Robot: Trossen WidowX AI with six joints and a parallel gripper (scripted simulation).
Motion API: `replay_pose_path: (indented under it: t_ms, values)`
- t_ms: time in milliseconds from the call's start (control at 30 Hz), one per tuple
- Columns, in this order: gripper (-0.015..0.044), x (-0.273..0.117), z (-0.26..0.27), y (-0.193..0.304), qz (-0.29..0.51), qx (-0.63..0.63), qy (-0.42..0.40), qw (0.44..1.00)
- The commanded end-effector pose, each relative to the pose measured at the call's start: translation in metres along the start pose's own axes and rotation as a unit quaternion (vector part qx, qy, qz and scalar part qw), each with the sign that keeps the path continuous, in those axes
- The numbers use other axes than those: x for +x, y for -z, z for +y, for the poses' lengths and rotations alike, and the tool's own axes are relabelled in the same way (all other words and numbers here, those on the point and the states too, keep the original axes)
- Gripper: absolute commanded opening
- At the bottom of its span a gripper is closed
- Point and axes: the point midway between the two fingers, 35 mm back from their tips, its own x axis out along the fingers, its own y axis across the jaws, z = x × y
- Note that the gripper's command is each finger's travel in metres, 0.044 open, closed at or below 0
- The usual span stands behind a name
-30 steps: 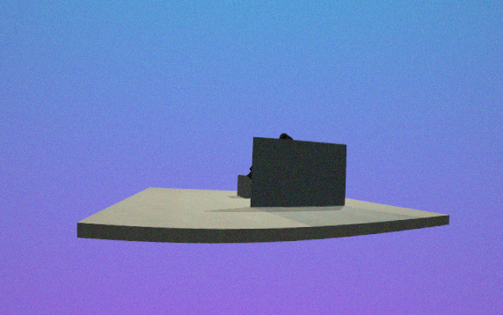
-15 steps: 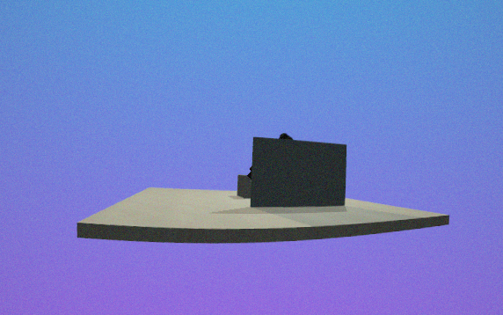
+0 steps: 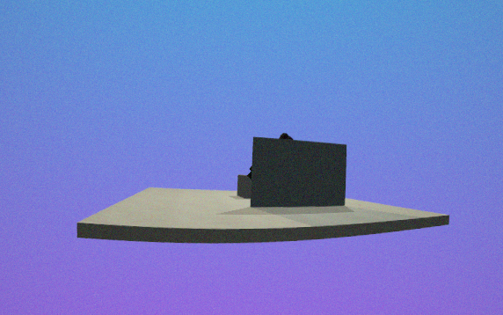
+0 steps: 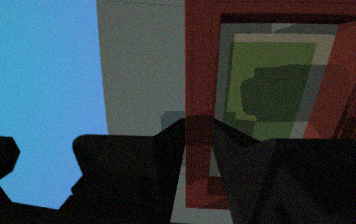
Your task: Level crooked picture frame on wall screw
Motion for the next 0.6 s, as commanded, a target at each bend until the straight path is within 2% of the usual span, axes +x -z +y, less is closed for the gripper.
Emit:
replay_pose_path:
  t_ms: [0,567]
  values:
    - [0.0000,0.0001,0.0009,-0.0014,-0.004,-0.002,-0.006,1.000]
    - [0.0000,0.0001,-0.0011,-0.0003,-0.001,0.003,-0.001,1.000]
